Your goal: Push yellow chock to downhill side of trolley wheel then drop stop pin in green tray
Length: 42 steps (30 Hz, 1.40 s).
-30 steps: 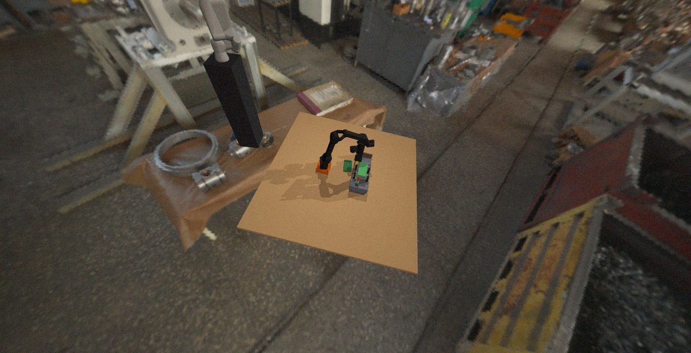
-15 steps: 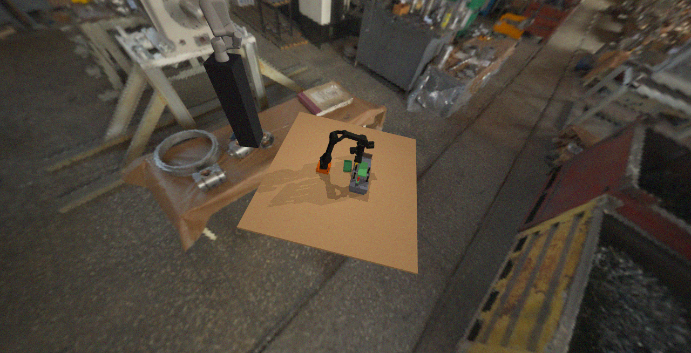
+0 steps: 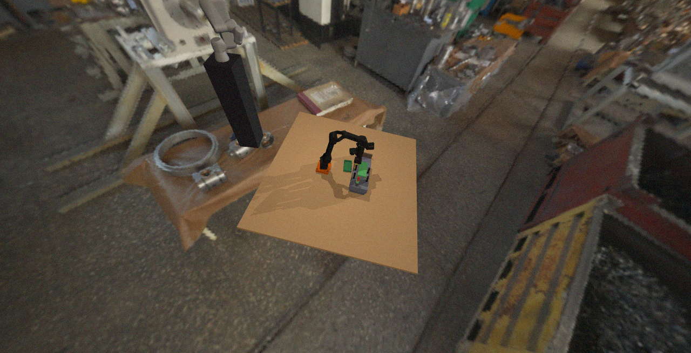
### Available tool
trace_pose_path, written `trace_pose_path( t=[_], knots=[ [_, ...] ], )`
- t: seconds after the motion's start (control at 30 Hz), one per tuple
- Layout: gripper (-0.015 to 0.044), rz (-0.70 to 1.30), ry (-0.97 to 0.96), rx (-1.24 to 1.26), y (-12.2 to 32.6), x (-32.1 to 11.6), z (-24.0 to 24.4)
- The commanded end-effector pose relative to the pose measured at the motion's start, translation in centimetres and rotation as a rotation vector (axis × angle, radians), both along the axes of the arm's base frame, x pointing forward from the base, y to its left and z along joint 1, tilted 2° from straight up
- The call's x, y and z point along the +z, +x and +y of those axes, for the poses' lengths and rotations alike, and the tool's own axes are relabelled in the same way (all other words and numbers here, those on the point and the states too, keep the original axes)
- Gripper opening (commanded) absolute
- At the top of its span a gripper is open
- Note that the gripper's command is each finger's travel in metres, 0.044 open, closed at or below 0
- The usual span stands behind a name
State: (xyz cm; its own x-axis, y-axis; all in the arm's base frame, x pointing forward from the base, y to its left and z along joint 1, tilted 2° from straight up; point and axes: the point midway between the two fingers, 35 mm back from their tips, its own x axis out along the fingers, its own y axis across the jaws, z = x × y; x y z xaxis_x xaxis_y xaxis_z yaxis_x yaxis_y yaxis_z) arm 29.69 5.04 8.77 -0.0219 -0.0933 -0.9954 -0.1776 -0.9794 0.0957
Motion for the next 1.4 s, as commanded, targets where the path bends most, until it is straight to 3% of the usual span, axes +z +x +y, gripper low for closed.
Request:
trace_pose_path(
  t=[0.0,0.13,0.4,1.07,1.2,1.33,1.37],
  knots=[
    [0.0,0.0,0.0,0.0,0.0,0.0,0.0],
    [0.0,0.0,0.0,0.0,0.0,0.0,0.0],
    [0.019,0.0,0.0,0.0,0.0,0.0,0.0],
    [0.019,-0.002,-0.007,0.003,0.1,5.9,0.7],
    [0.0295,0.003,-0.002,0.007,0.0,5.2,0.7],
    [0.019,-0.104,-0.029,-0.115,1.4,7.2,-1.0],
    [0.019,-0.111,-0.037,-0.182,1.6,7.4,-1.8]
  ],
)
